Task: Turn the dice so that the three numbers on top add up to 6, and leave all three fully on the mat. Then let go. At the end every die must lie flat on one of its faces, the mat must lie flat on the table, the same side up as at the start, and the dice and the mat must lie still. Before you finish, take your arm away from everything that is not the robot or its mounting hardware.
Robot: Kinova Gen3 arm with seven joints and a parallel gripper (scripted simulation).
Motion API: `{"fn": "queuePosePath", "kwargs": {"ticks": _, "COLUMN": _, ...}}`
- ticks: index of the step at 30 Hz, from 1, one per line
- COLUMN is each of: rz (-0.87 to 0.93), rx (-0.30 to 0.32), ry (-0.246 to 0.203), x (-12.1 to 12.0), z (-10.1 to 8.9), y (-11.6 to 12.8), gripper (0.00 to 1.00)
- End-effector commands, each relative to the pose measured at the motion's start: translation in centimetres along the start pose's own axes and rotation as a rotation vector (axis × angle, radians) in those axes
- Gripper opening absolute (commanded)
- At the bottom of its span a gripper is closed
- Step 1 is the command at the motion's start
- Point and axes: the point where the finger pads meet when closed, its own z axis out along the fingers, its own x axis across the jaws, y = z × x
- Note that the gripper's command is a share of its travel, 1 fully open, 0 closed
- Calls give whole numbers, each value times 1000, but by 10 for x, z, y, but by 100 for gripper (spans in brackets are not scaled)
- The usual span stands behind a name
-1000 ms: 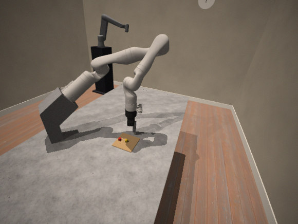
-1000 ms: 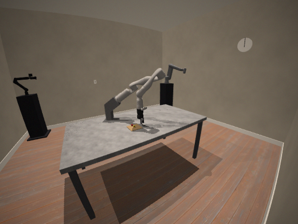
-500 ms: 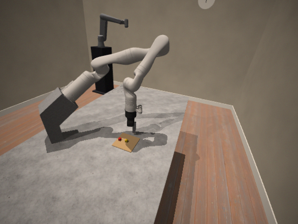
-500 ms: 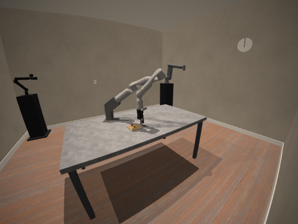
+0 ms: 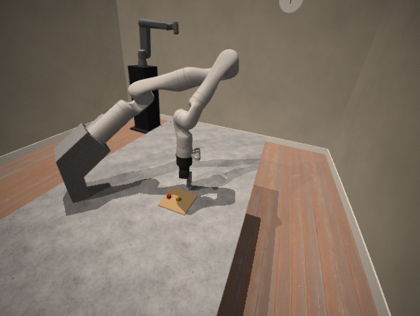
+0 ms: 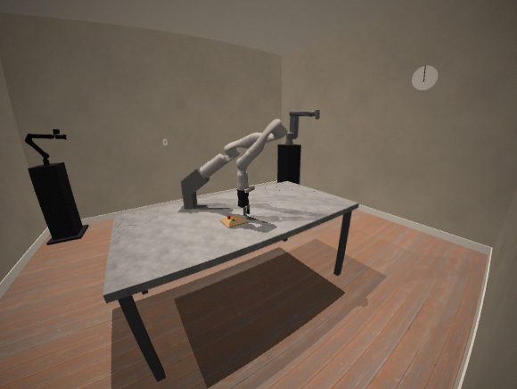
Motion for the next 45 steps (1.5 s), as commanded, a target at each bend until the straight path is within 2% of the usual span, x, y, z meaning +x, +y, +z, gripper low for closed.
{"fn": "queuePosePath", "kwargs": {"ticks": 1, "rz": 0, "rx": 1, "ry": 1, "x": 0, "z": 0, "y": 0, "gripper": 64}}
{"fn": "queuePosePath", "kwargs": {"ticks": 26, "rz": 0, "rx": 1, "ry": 1, "x": 0, "z": 2, "y": 0, "gripper": 64}}
{"fn": "queuePosePath", "kwargs": {"ticks": 45, "rz": 0, "rx": 1, "ry": 1, "x": 0, "z": 19, "y": 0, "gripper": 64}}
